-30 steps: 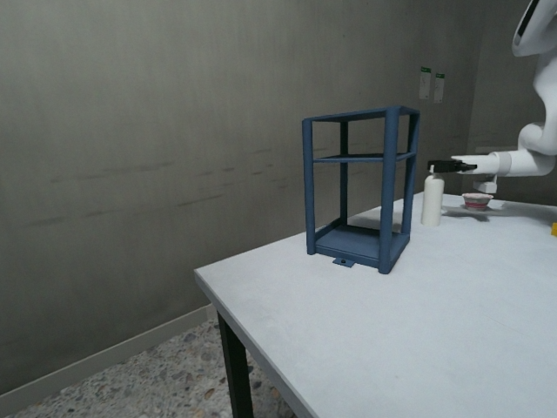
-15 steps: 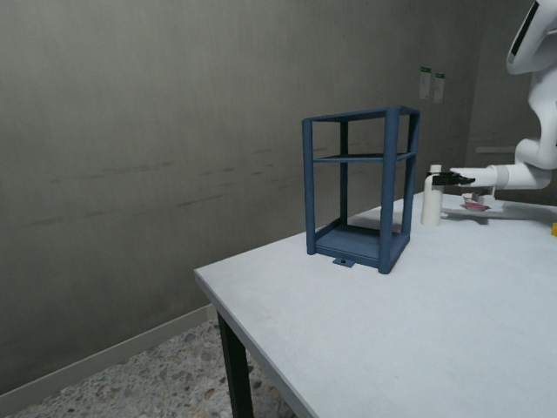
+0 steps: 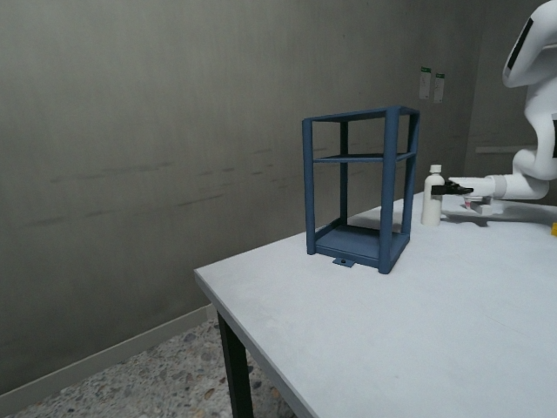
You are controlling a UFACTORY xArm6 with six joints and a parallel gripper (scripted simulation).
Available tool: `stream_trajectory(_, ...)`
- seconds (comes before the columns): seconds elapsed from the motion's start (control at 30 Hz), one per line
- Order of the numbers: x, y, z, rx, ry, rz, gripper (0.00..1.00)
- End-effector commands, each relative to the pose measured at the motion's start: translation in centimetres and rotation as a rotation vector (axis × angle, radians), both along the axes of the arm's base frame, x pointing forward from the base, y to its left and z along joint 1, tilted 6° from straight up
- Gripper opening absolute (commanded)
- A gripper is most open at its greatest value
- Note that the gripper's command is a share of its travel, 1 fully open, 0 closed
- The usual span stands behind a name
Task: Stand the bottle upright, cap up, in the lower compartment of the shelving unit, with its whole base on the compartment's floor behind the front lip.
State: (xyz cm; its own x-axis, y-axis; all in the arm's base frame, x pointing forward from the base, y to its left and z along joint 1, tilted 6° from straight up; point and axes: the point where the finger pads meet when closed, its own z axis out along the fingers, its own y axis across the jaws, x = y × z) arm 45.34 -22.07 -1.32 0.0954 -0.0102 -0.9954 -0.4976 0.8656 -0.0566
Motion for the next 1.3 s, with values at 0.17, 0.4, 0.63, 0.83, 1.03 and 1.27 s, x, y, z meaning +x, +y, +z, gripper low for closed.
stream_trajectory(0.17,0.2,-0.1,-1.3,-0.002,-0.003,0.000,0.79)
stream_trajectory(0.4,0.3,-0.1,-2.1,-0.002,-0.003,0.000,0.79)
stream_trajectory(0.63,0.3,-0.1,-2.5,-0.002,-0.003,0.000,0.79)
stream_trajectory(0.83,0.4,-0.1,-2.7,-0.002,-0.003,0.000,0.79)
stream_trajectory(1.03,0.4,-0.1,-2.8,-0.002,-0.003,0.000,0.79)
stream_trajectory(1.27,0.4,-0.1,-2.8,-0.002,-0.003,0.000,0.79)
